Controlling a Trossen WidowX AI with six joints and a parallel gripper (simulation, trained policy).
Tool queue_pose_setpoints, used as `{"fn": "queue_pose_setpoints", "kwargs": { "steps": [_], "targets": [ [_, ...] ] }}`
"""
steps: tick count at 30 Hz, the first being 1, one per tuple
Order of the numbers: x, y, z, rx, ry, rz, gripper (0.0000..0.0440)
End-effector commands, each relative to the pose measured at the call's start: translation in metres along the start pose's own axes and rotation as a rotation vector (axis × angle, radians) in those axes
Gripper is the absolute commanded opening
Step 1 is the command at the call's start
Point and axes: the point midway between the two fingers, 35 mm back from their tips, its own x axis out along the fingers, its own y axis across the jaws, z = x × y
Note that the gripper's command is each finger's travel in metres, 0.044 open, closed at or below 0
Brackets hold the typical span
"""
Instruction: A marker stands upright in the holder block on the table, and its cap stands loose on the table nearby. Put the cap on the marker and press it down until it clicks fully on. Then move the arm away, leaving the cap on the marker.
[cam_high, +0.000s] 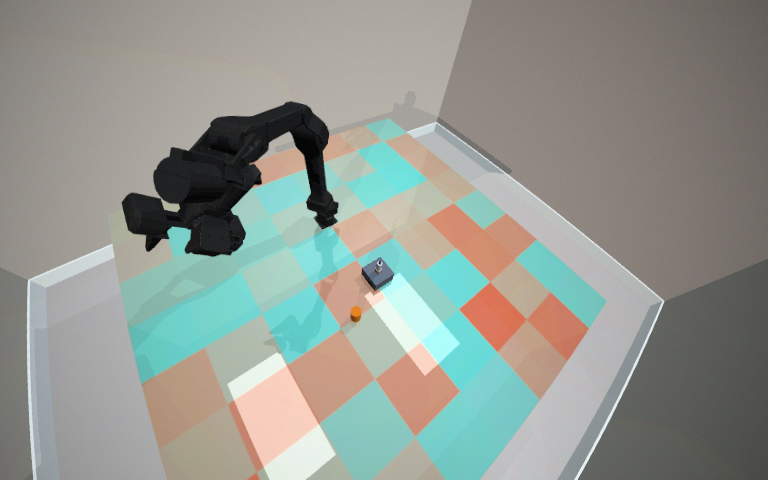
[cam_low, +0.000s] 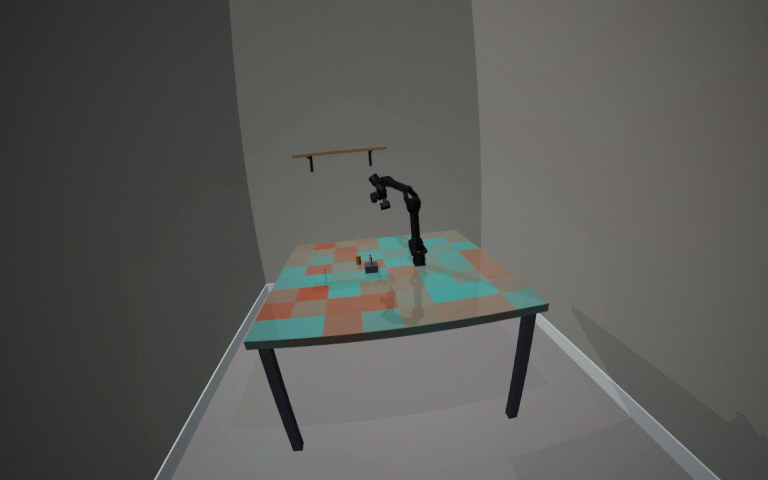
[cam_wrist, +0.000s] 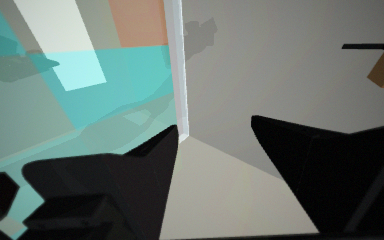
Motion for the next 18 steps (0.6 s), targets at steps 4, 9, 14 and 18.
{"fn": "queue_pose_setpoints", "kwargs": {
  "steps": [4,9,14,18],
  "targets": [
    [0.005,0.017,0.023,-0.001,-0.034,0.055,0.0311],
    [0.006,0.026,0.036,0.003,-0.053,0.086,0.0312],
    [0.007,0.036,0.050,0.007,-0.071,0.119,0.0313],
    [0.007,0.045,0.061,0.010,-0.085,0.146,0.0314]
  ]
}}
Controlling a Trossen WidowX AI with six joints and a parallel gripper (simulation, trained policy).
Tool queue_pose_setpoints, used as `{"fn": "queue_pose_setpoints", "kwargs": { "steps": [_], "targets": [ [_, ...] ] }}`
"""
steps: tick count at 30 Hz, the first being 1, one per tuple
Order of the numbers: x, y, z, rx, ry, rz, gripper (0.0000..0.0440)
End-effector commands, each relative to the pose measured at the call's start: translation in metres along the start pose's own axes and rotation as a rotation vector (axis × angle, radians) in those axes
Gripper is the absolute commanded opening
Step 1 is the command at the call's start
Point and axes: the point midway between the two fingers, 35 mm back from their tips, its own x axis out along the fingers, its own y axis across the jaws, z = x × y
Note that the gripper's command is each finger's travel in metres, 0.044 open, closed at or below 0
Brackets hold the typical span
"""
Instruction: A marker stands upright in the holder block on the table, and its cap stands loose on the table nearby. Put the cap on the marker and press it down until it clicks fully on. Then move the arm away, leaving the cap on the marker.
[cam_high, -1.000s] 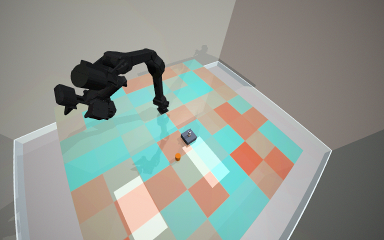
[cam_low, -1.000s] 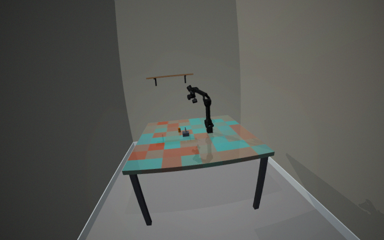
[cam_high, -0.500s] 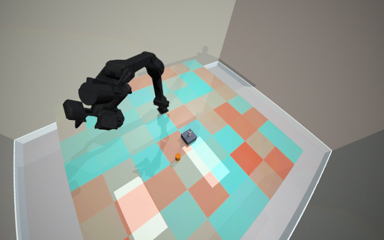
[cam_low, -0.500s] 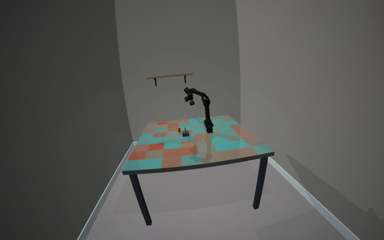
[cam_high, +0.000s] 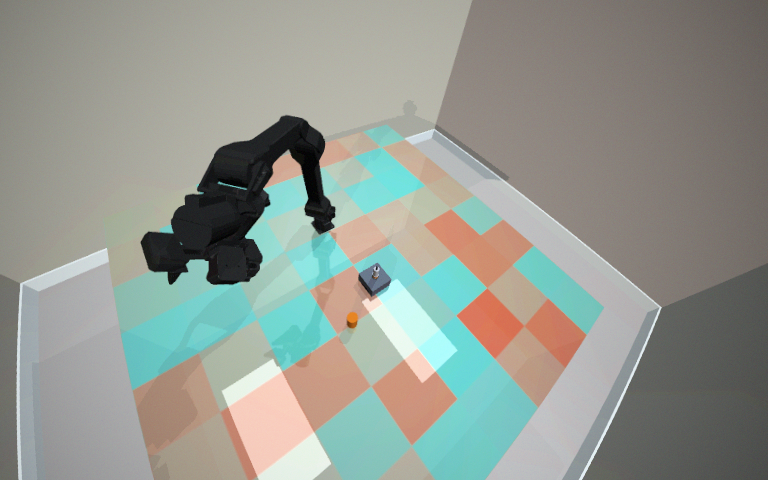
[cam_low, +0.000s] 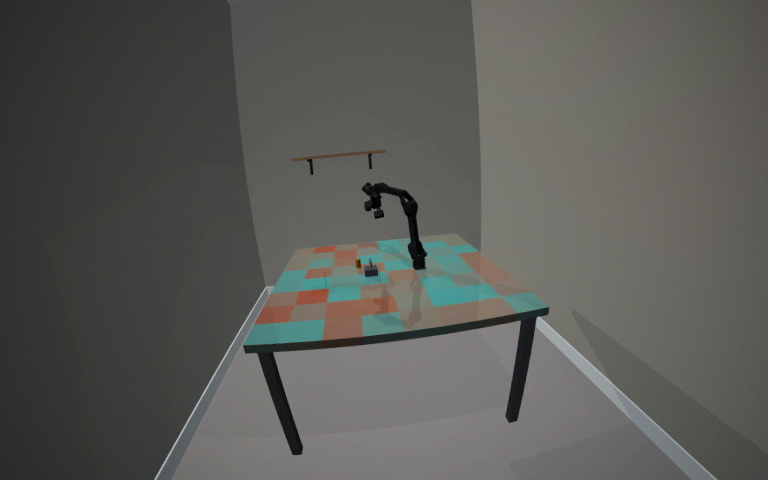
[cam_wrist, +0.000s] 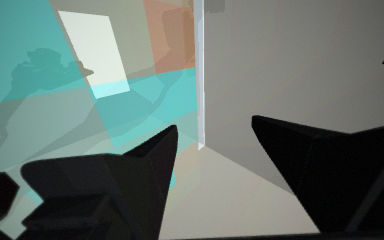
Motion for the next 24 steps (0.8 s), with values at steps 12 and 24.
{"fn": "queue_pose_setpoints", "kwargs": {
  "steps": [12,24],
  "targets": [
    [0.009,0.037,0.044,0.013,-0.048,0.121,0.0316],
    [0.013,0.068,0.077,0.025,-0.072,0.217,0.0318]
  ]
}}
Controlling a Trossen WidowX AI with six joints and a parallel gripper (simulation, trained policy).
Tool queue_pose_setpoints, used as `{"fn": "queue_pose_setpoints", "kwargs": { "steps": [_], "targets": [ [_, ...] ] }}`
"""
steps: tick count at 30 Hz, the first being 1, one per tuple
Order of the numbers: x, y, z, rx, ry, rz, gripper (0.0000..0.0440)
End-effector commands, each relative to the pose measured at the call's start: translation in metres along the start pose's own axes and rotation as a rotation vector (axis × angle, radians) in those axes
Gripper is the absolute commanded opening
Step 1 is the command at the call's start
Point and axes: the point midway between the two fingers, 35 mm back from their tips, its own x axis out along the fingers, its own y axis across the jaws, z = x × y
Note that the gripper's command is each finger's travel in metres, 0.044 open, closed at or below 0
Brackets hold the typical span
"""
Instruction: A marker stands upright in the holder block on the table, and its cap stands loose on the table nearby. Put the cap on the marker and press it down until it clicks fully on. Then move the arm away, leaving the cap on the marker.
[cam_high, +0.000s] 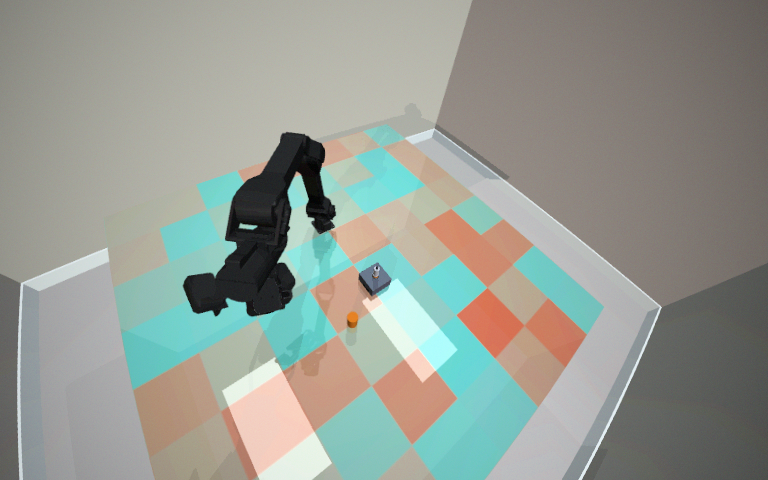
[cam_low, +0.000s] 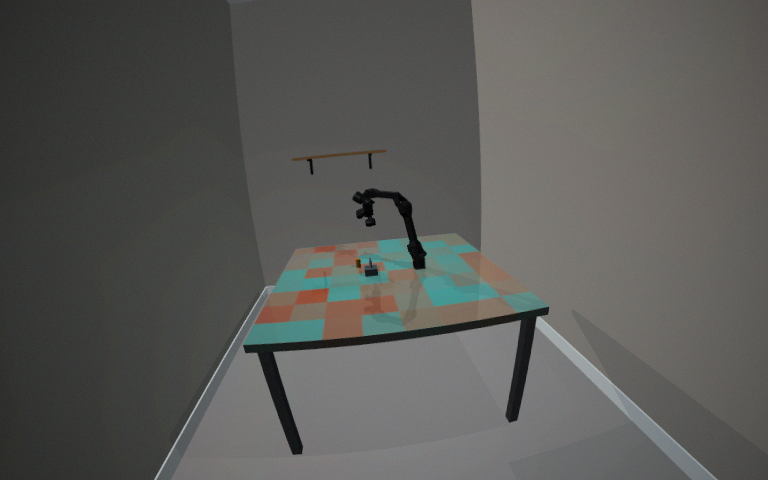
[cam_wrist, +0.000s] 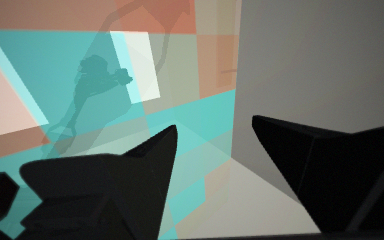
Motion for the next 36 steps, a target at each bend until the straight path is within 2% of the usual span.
{"fn": "queue_pose_setpoints", "kwargs": {
  "steps": [1,36],
  "targets": [
    [0.005,0.013,0.013,0.005,-0.009,0.043,0.0318],
    [0.024,0.112,0.089,0.031,-0.014,0.335,0.0316]
  ]
}}
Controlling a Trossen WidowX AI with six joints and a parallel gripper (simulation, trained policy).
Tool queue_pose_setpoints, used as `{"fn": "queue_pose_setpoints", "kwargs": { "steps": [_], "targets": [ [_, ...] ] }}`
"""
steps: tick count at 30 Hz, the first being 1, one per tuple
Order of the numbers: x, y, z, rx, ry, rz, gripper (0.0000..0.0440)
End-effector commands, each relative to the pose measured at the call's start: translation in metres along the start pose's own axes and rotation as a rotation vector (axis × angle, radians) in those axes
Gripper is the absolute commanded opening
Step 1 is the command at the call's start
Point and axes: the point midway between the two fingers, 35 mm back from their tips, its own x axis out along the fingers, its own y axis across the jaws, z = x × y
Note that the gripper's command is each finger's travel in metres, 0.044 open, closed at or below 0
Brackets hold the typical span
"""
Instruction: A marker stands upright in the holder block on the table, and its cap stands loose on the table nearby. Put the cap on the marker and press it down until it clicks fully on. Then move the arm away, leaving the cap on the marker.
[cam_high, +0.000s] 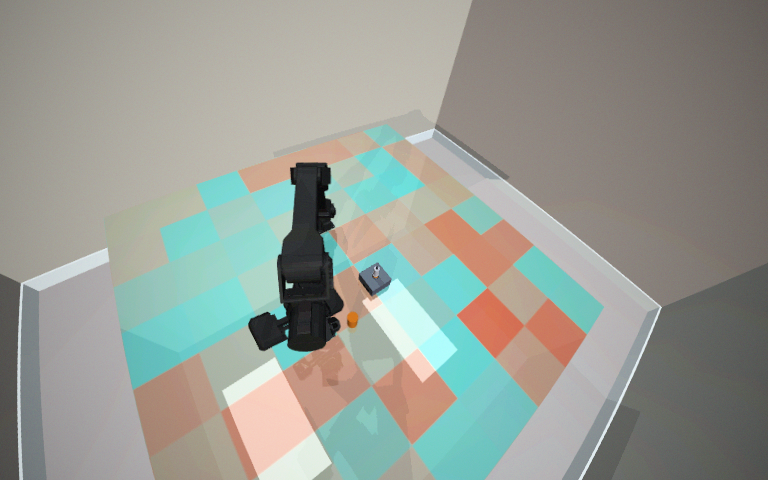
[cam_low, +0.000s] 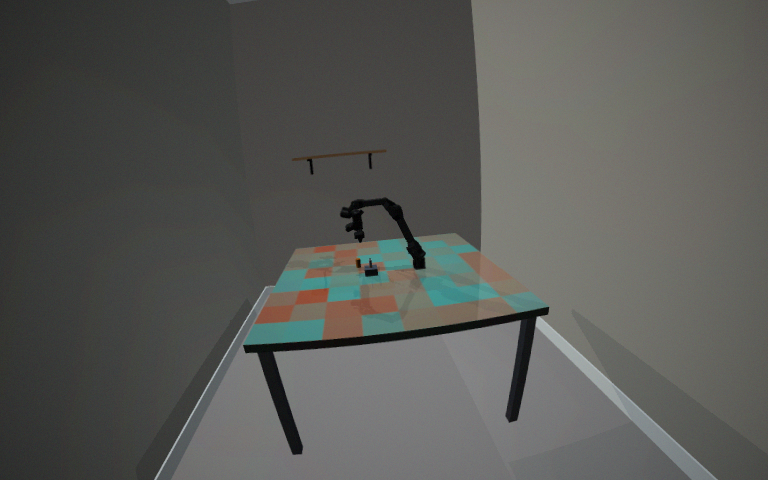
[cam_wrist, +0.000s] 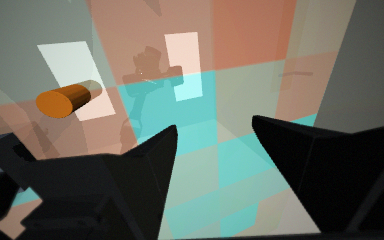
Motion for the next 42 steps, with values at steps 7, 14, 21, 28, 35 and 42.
{"fn": "queue_pose_setpoints", "kwargs": {
  "steps": [7,14,21,28,35,42],
  "targets": [
    [0.009,0.031,0.018,0.000,0.005,0.095,0.0314],
    [0.013,0.053,0.026,-0.014,0.014,0.160,0.0310],
    [0.016,0.078,0.033,-0.043,0.026,0.230,0.0306],
    [0.016,0.104,0.038,-0.085,0.036,0.293,0.0301],
    [0.017,0.128,0.041,-0.134,0.045,0.349,0.0295],
    [0.022,0.144,0.038,-0.183,0.061,0.390,0.0286]
  ]
}}
